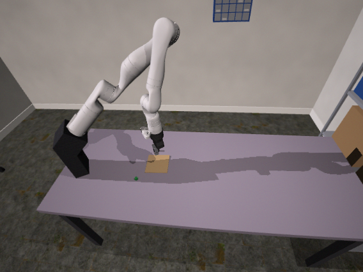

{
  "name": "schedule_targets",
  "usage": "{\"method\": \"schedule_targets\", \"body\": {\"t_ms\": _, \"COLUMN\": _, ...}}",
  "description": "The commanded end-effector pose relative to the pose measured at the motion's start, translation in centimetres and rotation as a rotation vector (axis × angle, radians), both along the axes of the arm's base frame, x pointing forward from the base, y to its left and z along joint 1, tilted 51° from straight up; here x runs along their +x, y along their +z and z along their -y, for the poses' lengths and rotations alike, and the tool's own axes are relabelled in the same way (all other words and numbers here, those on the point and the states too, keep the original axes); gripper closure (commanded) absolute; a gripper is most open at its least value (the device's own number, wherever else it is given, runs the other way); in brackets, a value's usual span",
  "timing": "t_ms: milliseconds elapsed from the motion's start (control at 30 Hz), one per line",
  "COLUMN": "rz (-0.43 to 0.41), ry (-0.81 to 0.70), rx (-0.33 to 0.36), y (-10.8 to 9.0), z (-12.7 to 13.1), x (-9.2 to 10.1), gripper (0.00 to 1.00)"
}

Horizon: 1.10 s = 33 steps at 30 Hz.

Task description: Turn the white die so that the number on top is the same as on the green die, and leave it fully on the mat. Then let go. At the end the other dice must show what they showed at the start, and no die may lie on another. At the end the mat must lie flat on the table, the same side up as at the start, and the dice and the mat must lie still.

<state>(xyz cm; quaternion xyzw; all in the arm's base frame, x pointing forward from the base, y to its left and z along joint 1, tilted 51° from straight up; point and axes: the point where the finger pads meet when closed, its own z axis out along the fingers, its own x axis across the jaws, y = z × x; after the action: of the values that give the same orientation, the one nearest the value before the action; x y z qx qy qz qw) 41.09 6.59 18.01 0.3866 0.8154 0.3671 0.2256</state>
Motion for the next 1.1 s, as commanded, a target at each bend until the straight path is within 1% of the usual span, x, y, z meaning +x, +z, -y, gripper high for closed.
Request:
{"method": "schedule_targets", "body": {"t_ms": 0, "rz": -0.006, "ry": -0.005, "rx": -0.001, "y": 0.0, "z": -0.1, "x": -0.2, "gripper": 0.66}}
{"method": "schedule_targets", "body": {"t_ms": 267, "rz": 0.001, "ry": -0.006, "rx": -0.003, "y": 0.2, "z": -0.1, "x": 0.2, "gripper": 0.66}}
{"method": "schedule_targets", "body": {"t_ms": 567, "rz": 0.034, "ry": -0.007, "rx": -0.015, "y": 1.4, "z": -0.1, "x": 1.8, "gripper": 0.66}}
{"method": "schedule_targets", "body": {"t_ms": 633, "rz": 0.034, "ry": -0.007, "rx": -0.015, "y": 1.4, "z": -0.1, "x": 1.8, "gripper": 0.66}}
{"method": "schedule_targets", "body": {"t_ms": 867, "rz": 0.087, "ry": -0.009, "rx": -0.032, "y": 3.4, "z": -0.3, "x": 4.2, "gripper": 0.66}}
{"method": "schedule_targets", "body": {"t_ms": 1067, "rz": 0.156, "ry": -0.009, "rx": -0.051, "y": 6.2, "z": -0.7, "x": 7.1, "gripper": 0.66}}
